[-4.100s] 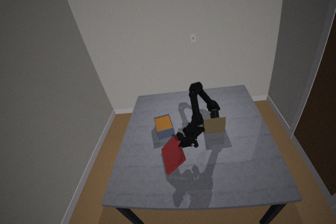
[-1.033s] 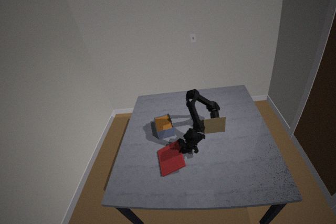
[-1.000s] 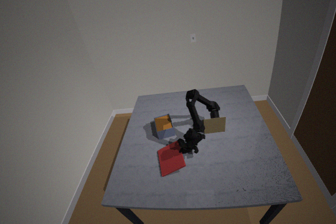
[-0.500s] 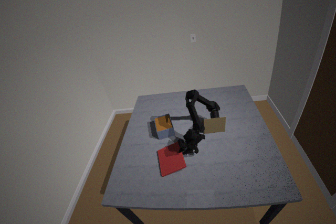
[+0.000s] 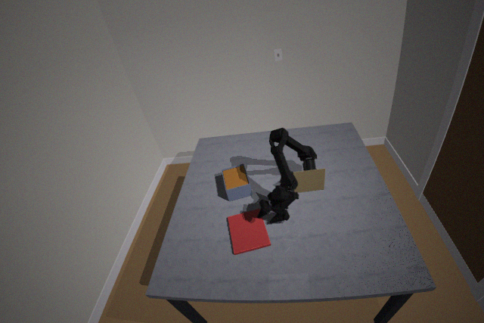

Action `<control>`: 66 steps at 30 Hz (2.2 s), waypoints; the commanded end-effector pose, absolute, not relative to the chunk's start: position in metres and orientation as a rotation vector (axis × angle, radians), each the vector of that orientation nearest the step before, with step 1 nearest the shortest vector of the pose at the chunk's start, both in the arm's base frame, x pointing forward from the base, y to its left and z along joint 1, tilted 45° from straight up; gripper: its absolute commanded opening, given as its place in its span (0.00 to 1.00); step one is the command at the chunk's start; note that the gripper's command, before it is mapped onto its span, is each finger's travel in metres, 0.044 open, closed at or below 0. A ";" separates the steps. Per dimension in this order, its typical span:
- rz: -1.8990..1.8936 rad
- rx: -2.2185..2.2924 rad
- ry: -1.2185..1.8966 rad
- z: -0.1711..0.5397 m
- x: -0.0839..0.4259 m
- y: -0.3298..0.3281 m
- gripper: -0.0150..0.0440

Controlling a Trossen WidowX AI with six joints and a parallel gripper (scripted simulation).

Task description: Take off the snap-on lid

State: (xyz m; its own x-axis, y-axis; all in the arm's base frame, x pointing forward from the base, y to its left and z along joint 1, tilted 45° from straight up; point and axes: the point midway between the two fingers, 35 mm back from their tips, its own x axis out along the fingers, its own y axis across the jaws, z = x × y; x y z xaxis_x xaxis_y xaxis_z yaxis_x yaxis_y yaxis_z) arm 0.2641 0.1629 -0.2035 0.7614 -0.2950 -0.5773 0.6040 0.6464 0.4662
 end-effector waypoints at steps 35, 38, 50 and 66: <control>-0.538 0.699 0.483 -0.181 0.209 0.169 1.00; -0.538 0.699 0.484 -0.177 0.207 0.172 1.00; -0.538 0.699 0.485 -0.160 0.198 0.186 1.00; -0.539 0.700 0.487 -0.137 0.186 0.205 1.00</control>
State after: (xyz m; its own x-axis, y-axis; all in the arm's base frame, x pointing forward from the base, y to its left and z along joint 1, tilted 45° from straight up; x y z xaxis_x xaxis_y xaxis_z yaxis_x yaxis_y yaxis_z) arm 0.1879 0.2002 -0.1411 0.7581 -0.2987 -0.5797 0.6069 0.6483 0.4597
